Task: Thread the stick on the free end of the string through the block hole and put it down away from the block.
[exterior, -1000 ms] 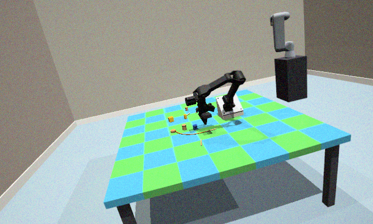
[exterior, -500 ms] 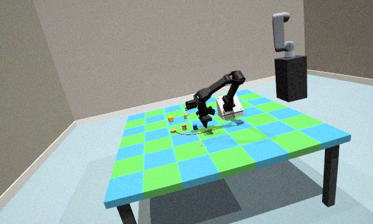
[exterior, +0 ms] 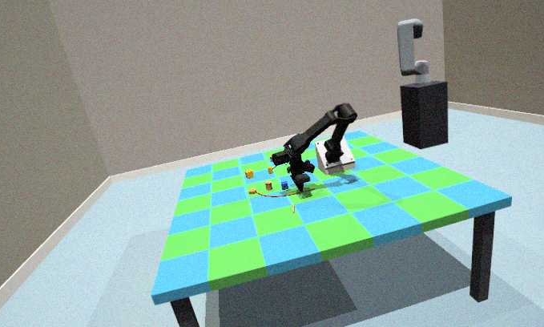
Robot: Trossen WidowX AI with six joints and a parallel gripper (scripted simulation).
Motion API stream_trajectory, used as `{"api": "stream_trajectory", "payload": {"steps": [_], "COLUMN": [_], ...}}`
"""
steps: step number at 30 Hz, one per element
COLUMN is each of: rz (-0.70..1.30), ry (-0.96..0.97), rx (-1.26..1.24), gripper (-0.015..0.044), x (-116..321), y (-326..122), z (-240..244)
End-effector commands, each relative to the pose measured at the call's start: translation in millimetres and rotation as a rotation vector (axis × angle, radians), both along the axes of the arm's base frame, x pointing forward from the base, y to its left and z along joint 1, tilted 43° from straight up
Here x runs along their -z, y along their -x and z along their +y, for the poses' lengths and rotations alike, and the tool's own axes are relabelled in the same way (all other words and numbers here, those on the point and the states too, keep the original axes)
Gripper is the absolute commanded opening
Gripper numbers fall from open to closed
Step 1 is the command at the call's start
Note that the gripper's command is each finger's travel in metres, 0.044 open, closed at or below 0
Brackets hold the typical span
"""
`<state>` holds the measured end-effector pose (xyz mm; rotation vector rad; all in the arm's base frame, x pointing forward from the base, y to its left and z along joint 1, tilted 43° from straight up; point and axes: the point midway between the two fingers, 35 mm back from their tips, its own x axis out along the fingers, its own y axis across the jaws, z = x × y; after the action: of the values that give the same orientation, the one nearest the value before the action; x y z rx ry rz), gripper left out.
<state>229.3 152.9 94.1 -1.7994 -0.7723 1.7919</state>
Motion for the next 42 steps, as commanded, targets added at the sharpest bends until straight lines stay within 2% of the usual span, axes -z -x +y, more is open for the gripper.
{"api": "stream_trajectory", "payload": {"steps": [1,9,14,42], "rz": [0.005,0.005,0.003,0.002], "ry": [0.003,0.002,-0.002,0.003], "rx": [0.004,0.004,0.000,0.000], "gripper": [0.0122,0.0122,0.0000,0.0000], "x": [5.8,8.5,6.9,-9.6], "y": [1.4,2.0,1.8,-0.7], "z": [3.4,6.2,6.5,-10.4]}}
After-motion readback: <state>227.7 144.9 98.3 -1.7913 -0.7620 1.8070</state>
